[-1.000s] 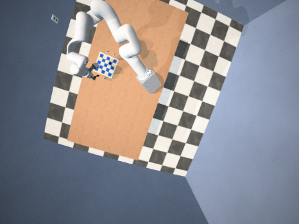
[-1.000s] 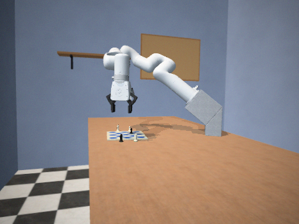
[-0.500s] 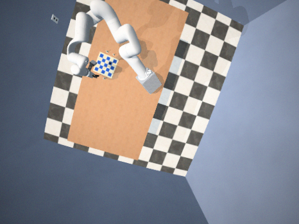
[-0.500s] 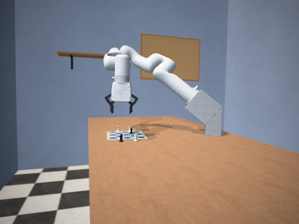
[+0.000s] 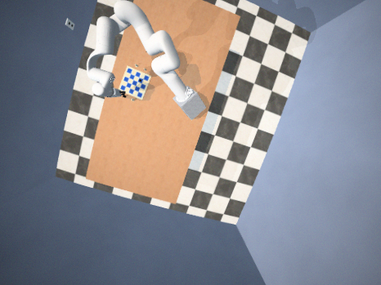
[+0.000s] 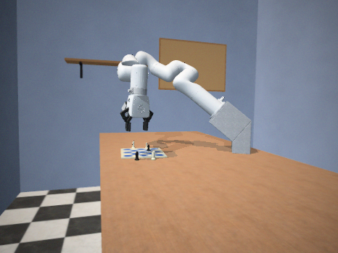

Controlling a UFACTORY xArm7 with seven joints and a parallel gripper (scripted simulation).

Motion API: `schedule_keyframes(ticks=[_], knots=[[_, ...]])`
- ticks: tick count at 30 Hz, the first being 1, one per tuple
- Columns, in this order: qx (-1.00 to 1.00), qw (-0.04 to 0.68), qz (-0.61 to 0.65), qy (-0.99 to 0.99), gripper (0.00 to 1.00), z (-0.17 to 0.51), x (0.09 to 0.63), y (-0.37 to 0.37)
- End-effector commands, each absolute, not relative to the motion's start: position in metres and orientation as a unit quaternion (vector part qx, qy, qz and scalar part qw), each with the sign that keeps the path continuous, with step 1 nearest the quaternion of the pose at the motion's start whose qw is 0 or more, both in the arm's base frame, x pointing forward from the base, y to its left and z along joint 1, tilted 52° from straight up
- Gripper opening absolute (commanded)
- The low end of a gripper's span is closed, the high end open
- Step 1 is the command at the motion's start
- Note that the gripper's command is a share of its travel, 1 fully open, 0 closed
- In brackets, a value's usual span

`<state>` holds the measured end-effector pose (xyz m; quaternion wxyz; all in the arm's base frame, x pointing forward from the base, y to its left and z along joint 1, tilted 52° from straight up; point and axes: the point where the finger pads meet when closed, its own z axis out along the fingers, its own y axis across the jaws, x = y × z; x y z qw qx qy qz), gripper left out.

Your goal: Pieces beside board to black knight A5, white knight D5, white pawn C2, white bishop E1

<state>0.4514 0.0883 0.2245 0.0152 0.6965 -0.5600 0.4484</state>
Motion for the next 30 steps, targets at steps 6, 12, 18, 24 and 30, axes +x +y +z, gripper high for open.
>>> schedule_keyframes(ticks=[6, 12, 18, 24, 30], knots=[[0.812, 0.120, 0.429, -0.376, 1.00, 0.219, 0.458, 0.085], [0.854, 0.173, 0.413, -0.265, 1.00, 0.215, 0.461, 0.082], [0.881, 0.226, 0.390, -0.147, 1.00, 0.212, 0.464, 0.079], [0.892, 0.271, 0.361, -0.038, 1.00, 0.210, 0.465, 0.078], [0.889, 0.316, 0.322, 0.081, 1.00, 0.209, 0.467, 0.077]])
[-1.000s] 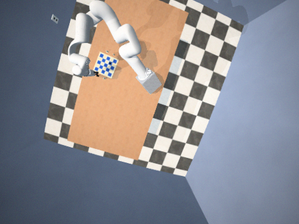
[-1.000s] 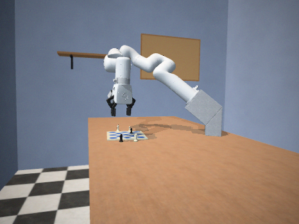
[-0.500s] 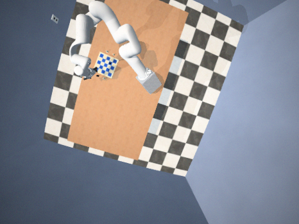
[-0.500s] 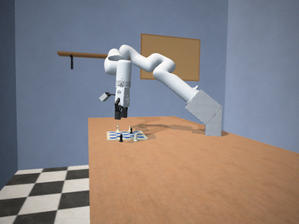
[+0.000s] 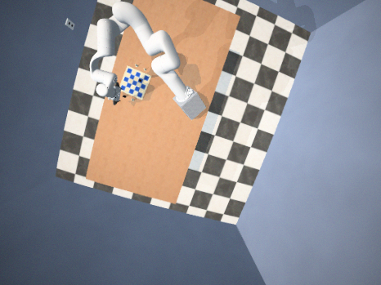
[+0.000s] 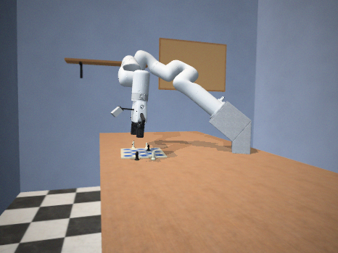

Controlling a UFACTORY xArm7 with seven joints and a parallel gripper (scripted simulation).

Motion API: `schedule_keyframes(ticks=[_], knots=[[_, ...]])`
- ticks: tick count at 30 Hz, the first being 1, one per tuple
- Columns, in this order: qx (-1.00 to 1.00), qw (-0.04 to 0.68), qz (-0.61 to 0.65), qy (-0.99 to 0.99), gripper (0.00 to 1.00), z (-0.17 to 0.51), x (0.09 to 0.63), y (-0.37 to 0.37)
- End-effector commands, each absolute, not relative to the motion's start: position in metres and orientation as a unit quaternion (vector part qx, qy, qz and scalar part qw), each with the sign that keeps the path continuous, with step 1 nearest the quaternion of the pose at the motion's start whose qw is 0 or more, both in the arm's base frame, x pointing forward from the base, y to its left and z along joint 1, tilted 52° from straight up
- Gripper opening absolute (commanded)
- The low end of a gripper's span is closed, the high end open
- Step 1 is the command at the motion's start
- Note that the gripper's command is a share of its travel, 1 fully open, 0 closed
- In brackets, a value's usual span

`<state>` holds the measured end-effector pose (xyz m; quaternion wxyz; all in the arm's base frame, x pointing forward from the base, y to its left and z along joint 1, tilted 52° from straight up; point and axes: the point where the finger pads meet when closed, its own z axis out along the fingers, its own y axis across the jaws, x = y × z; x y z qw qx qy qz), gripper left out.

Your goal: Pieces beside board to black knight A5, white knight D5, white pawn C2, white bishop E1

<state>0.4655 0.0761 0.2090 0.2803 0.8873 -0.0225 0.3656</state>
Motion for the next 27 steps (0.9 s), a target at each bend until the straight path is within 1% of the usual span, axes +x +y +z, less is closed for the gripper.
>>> schedule_keyframes(ticks=[1, 5, 7, 8, 10, 11, 15, 27], knots=[[0.887, 0.322, 0.315, 0.101, 1.00, 0.2084, 0.4667, 0.0769], [0.876, 0.348, 0.283, 0.178, 1.00, 0.2082, 0.4669, 0.0767], [0.876, 0.348, 0.283, 0.178, 1.00, 0.2082, 0.4669, 0.0767], [0.864, 0.364, 0.257, 0.233, 1.00, 0.2082, 0.4669, 0.0767], [0.857, 0.373, 0.241, 0.263, 1.00, 0.2082, 0.4669, 0.0767], [0.852, 0.377, 0.231, 0.280, 0.37, 0.2082, 0.4669, 0.0767], [0.833, 0.390, 0.191, 0.342, 0.37, 0.2082, 0.4669, 0.0767], [0.833, 0.390, 0.191, 0.342, 0.37, 0.2082, 0.4669, 0.0767]])
